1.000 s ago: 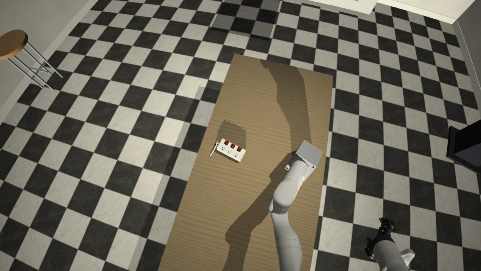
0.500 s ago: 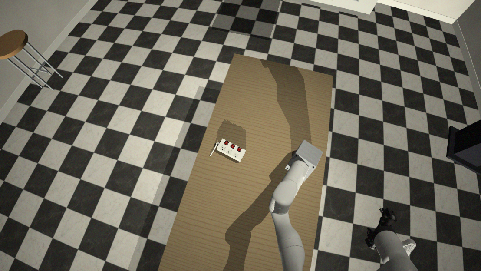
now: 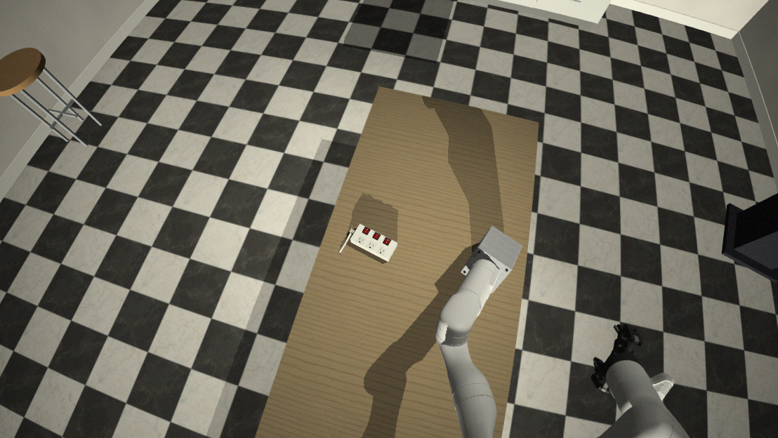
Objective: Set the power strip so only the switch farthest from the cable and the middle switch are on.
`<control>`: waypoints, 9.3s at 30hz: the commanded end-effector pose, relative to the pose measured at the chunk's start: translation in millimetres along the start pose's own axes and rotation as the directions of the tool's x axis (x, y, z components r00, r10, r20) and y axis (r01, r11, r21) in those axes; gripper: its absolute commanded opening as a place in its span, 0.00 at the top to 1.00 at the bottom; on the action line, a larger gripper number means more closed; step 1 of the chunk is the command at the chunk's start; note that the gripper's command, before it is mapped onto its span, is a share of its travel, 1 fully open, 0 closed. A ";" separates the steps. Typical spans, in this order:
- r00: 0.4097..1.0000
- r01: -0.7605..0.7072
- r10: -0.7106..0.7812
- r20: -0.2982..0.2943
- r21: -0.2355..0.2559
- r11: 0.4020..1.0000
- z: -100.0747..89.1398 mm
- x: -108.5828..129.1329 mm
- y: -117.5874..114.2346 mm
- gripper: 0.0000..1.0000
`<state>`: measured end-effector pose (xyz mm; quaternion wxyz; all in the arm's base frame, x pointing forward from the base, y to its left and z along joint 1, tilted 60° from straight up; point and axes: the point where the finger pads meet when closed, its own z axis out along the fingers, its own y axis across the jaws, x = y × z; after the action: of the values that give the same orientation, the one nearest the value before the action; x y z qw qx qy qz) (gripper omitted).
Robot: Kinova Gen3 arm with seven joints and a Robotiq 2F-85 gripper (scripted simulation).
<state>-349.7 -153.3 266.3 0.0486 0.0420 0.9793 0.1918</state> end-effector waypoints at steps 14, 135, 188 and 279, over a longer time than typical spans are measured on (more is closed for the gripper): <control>0.999 0.017 -0.018 0.027 0.017 1.000 3.9 -26.8 -40.0 0.00; 0.979 0.015 -0.014 0.205 -0.003 1.000 37.6 -224.7 -186.6 0.00; 0.960 -0.019 0.047 0.277 -0.102 0.995 67.8 -351.6 -214.9 0.00; 0.941 -0.102 0.187 0.283 -0.289 0.952 120.5 -507.7 -199.2 0.00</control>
<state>153.7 -343.5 119.9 0.1908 0.1374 0.9187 0.3175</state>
